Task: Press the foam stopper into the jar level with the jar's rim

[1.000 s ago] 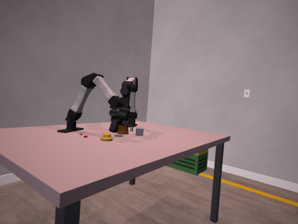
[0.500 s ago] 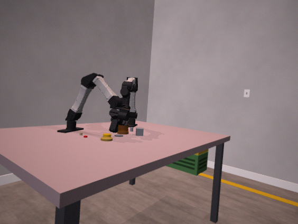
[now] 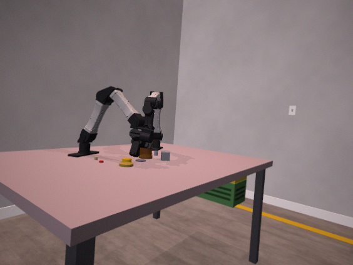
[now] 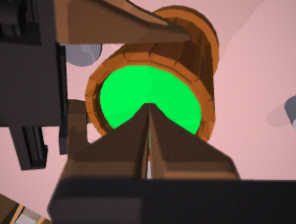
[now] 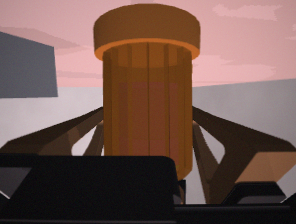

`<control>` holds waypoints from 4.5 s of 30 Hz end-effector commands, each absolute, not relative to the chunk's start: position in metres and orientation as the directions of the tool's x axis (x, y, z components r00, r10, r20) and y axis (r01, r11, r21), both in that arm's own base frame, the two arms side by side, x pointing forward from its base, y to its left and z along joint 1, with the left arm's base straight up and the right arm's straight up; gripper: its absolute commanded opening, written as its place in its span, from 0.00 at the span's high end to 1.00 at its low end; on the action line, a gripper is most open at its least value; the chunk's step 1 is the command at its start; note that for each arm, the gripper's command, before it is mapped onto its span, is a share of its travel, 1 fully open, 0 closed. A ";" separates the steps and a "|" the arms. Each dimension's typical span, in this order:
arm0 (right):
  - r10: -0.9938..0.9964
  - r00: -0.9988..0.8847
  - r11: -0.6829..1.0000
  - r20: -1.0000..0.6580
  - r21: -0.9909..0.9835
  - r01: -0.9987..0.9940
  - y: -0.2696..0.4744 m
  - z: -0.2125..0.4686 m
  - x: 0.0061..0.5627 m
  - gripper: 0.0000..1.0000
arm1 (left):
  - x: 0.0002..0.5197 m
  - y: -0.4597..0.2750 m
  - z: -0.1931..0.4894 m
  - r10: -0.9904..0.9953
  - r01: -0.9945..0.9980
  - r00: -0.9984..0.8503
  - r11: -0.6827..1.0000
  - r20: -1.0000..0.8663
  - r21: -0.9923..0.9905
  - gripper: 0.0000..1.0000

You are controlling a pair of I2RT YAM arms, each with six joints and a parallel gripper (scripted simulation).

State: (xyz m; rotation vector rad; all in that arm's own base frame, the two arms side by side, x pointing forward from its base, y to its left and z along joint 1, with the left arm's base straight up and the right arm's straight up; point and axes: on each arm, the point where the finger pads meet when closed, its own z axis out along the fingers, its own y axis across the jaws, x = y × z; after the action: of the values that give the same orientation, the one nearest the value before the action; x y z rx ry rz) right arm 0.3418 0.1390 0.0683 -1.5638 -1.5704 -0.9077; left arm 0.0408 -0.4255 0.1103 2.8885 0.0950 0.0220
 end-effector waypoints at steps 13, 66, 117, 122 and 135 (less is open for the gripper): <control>0.469 -0.065 0.008 0.881 0.070 0.998 0.135 0.079 0.357 0.36 | 0.037 -0.417 0.079 0.063 0.060 0.998 -0.981 0.010 0.186 1.00; 0.469 -0.065 0.008 0.881 0.070 0.998 0.135 0.079 0.357 0.36 | 0.037 -0.408 0.063 0.065 0.062 0.998 -0.988 0.012 0.139 1.00; 0.469 -0.067 0.012 0.881 0.070 0.997 0.137 0.079 0.357 0.36 | 0.042 -0.425 0.175 0.067 0.060 0.998 -0.959 0.015 0.275 1.00; 0.469 -0.067 0.013 0.881 0.069 0.998 0.137 0.079 0.357 0.36 | 0.042 -0.425 0.165 0.066 0.062 0.998 -0.966 0.009 0.251 1.00; 0.469 -0.068 0.016 0.881 0.068 0.998 0.138 0.079 0.356 0.36 | 0.045 -0.426 0.170 0.069 0.065 0.998 -0.961 0.007 0.268 1.00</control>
State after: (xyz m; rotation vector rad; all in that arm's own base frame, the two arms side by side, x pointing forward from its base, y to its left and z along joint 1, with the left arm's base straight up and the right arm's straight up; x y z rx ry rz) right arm 0.3418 0.1389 0.0684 -1.5639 -1.5704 -0.9078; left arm 0.0408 -0.4260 0.1600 2.8937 0.0946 0.0232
